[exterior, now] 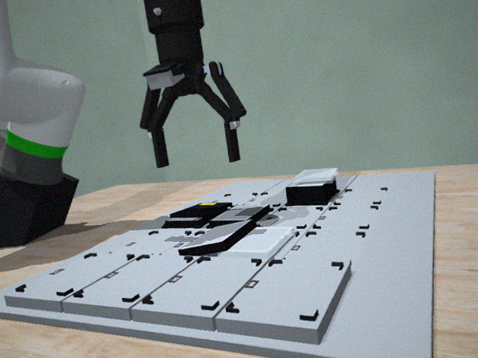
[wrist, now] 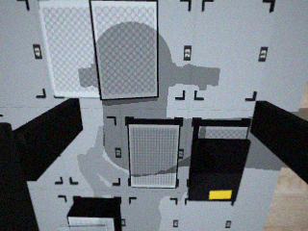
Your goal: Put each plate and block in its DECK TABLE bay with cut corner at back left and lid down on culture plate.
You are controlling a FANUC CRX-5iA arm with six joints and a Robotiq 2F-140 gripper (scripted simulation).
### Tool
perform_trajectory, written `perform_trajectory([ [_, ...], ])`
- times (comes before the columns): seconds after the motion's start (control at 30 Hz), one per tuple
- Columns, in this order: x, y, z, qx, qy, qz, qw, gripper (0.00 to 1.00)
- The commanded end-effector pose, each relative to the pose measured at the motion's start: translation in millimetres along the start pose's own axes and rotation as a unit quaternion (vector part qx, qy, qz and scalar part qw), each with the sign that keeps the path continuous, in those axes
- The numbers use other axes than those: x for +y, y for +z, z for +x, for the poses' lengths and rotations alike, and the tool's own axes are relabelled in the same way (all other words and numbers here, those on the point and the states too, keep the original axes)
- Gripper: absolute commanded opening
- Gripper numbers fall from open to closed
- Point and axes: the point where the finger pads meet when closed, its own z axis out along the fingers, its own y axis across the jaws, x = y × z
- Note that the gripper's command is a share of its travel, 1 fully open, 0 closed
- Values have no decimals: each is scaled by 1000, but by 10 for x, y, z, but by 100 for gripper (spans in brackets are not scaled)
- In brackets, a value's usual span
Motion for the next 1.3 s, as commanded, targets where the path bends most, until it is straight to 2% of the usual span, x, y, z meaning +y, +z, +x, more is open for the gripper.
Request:
perform_trajectory([
  [0.0, -5, -5, -156, 4, 1, 1, 1000, 100],
  [0.53, -6, 0, -757, 4, 1, 1, 1000, 100],
  [1.27, -7, 0, -757, 4, 1, 1, 1000, 100],
])
